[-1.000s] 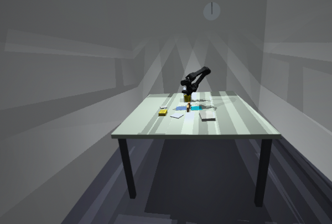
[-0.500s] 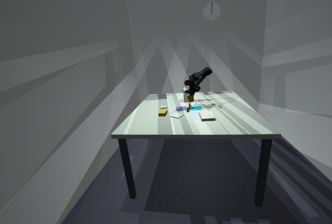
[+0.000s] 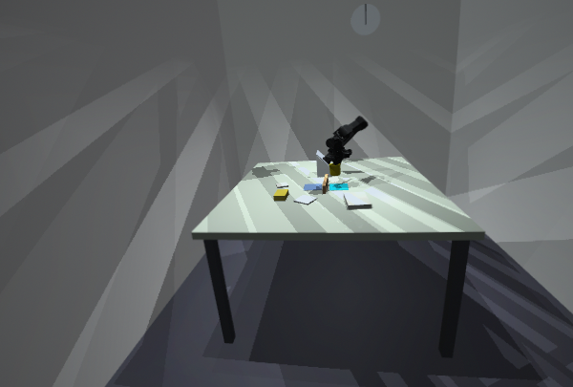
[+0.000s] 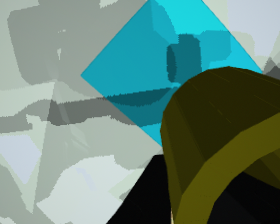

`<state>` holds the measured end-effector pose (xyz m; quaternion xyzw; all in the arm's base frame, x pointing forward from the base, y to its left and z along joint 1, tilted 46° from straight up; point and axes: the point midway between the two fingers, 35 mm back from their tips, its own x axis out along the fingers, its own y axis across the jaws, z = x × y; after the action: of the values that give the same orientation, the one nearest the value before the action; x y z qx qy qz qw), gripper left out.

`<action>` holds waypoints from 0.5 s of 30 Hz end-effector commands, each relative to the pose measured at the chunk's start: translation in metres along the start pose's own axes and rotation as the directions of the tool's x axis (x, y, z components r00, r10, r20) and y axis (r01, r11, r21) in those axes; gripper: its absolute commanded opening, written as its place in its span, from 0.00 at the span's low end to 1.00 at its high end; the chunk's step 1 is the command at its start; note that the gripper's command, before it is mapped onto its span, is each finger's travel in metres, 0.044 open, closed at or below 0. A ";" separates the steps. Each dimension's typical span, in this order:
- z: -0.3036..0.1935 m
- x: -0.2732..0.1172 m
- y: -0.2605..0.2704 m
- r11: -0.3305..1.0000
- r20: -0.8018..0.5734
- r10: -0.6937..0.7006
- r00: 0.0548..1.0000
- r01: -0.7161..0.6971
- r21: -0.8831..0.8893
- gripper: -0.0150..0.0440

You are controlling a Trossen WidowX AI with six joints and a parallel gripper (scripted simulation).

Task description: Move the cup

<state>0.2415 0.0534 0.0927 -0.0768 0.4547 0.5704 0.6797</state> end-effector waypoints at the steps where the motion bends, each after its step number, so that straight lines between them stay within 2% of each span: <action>1: 0.007 0.000 0.006 1.000 0.005 0.002 1.000 -0.002 0.002 0.25; 15: 0.011 0.012 0.009 1.000 0.005 0.002 1.000 -0.002 0.002 0.25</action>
<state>0.2399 0.0688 0.0966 -0.0775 0.4534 0.5703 0.6806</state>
